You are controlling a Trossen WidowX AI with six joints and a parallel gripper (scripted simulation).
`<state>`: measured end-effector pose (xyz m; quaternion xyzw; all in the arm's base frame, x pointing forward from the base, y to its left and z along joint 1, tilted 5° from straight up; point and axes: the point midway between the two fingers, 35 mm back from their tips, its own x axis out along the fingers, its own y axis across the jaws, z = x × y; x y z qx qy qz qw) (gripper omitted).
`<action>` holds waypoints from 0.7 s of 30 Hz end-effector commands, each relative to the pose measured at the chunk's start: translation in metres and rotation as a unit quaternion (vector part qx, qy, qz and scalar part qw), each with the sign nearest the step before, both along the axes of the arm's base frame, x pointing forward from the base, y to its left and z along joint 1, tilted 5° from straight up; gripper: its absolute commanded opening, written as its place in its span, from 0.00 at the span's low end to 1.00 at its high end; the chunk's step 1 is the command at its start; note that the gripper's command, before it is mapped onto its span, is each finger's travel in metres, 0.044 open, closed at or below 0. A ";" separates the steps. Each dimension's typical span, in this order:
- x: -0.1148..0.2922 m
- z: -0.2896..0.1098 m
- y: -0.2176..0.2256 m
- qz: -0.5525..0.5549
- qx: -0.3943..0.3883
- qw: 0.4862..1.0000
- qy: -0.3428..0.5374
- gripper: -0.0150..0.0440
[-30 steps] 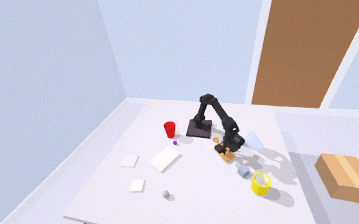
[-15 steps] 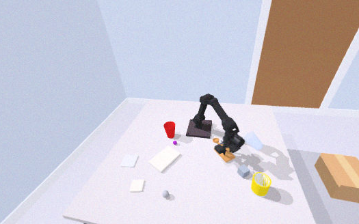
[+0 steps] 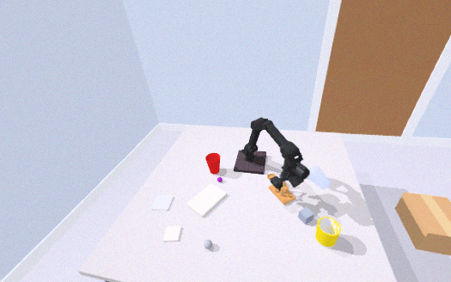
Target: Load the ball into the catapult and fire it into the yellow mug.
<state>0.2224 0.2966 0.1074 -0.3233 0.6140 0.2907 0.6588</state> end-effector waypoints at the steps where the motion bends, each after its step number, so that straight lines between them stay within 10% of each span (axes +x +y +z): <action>1: -0.006 0.054 -0.001 -0.003 0.012 1.000 -0.008 1.00; 21: -0.002 0.005 -0.002 0.000 0.012 1.000 -0.010 1.00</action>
